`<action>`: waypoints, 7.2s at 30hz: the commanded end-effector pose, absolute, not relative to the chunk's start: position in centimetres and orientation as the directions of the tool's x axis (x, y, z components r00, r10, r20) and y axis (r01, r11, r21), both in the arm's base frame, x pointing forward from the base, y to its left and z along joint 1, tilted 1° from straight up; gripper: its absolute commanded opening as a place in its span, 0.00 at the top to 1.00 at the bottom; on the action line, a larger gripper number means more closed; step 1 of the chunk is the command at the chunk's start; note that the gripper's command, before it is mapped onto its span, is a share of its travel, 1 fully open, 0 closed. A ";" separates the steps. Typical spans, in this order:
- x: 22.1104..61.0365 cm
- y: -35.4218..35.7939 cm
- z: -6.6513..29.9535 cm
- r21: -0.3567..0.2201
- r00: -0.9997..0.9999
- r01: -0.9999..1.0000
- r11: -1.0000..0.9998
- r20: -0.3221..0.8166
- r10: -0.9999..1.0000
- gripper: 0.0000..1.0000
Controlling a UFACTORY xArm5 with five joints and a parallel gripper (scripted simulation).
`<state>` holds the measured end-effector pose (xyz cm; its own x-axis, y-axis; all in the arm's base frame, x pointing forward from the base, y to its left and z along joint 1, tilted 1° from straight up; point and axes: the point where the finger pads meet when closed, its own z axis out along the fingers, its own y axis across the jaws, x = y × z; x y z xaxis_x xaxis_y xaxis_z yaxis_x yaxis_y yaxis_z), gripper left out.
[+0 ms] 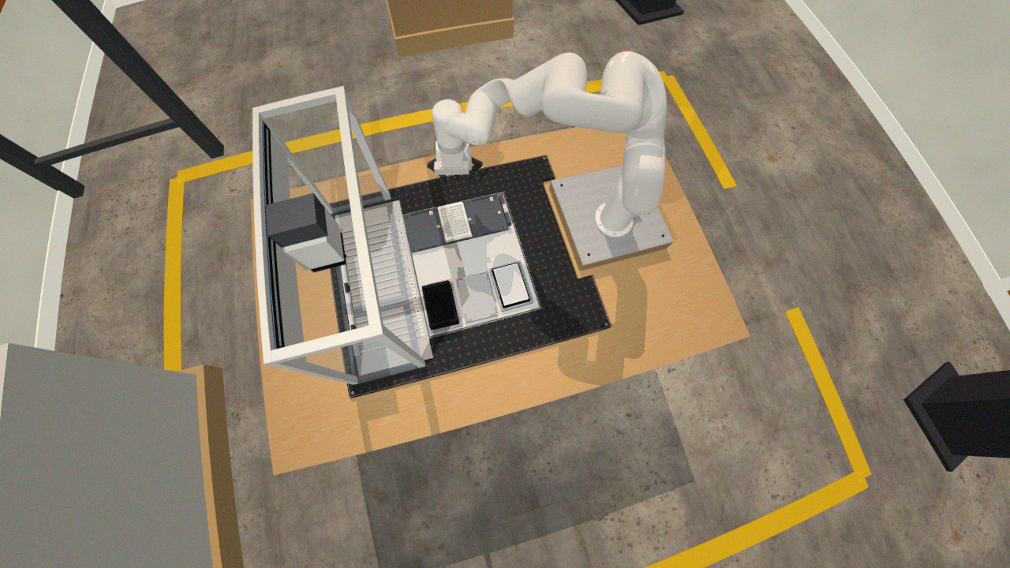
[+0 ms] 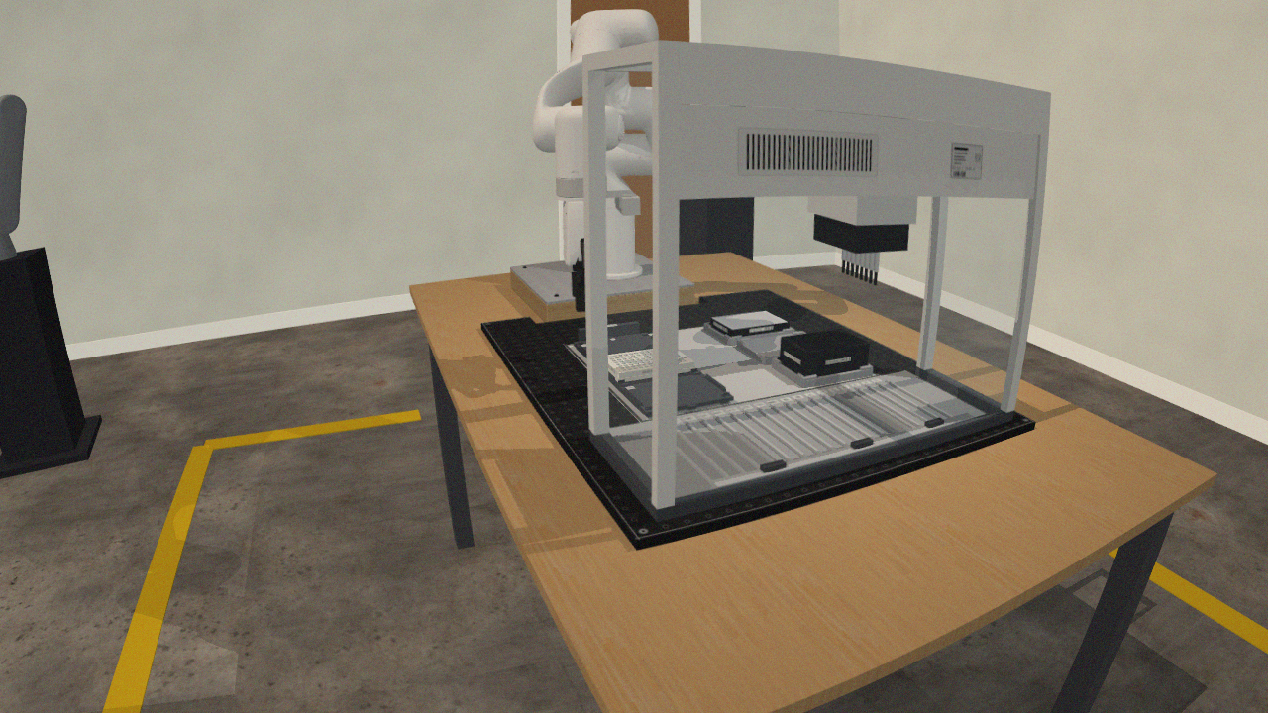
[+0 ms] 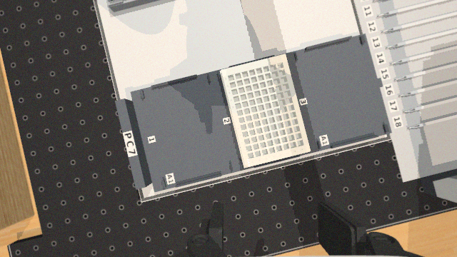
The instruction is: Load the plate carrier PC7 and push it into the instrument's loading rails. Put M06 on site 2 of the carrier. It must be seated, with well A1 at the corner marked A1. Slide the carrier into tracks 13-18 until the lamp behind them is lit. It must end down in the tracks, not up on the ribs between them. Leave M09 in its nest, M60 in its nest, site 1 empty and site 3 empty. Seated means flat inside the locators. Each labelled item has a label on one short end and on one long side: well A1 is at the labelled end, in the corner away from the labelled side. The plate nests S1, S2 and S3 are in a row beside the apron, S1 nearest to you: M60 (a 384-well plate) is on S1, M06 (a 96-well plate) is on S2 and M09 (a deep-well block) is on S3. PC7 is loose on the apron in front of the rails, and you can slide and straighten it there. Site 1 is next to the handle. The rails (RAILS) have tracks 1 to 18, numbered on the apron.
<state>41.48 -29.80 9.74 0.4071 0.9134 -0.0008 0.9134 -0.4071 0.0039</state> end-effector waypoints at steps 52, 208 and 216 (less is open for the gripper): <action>27.3 -18.6 9.6 0.008 0.984 -0.176 -0.984 0.018 -0.176 0.19; 30.9 -19.3 -1.0 0.007 0.984 -0.176 -0.984 0.018 -0.176 0.19; 31.7 -19.5 -1.0 0.007 0.984 -0.176 -0.984 0.018 -0.176 0.19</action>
